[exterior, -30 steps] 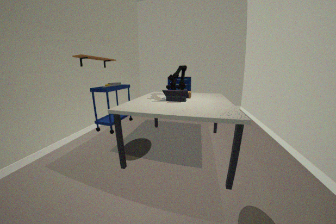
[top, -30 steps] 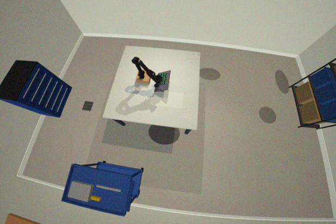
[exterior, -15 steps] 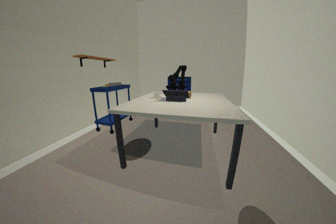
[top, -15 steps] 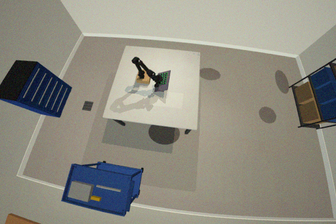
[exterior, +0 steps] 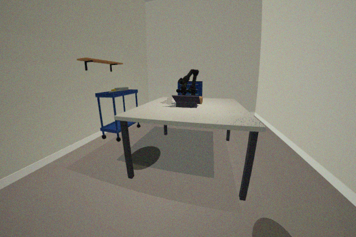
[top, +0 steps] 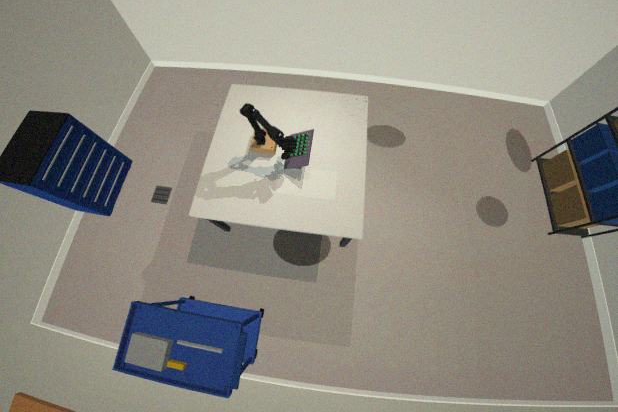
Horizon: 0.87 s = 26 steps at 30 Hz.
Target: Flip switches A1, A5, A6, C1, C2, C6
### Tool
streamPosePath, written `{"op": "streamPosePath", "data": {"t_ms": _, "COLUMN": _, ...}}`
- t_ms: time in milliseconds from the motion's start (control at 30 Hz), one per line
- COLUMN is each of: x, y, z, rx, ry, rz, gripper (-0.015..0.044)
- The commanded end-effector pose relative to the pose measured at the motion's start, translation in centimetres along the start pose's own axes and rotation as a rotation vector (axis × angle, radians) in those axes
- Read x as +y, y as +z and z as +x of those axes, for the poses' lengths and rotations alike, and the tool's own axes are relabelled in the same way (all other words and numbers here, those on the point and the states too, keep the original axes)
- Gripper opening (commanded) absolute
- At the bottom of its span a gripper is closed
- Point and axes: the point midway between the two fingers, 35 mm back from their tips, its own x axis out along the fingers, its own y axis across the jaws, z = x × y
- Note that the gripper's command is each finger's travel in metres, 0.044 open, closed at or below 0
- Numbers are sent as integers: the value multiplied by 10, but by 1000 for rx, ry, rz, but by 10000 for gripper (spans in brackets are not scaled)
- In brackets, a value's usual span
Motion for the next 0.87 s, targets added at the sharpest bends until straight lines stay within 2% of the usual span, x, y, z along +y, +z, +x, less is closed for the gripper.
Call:
{"op": "streamPosePath", "data": {"t_ms": 0, "x": -1, "y": 4, "z": -39, "rx": -41, "ry": -11, "rz": -7, "gripper": 0}}
{"op": "streamPosePath", "data": {"t_ms": 267, "x": 5, "y": 5, "z": -40, "rx": -39, "ry": -10, "rz": -7, "gripper": 0}}
{"op": "streamPosePath", "data": {"t_ms": 600, "x": 82, "y": 14, "z": -47, "rx": -42, "ry": -5, "rz": -3, "gripper": 0}}
{"op": "streamPosePath", "data": {"t_ms": 833, "x": 83, "y": 14, "z": -47, "rx": -43, "ry": -5, "rz": -3, "gripper": 0}}
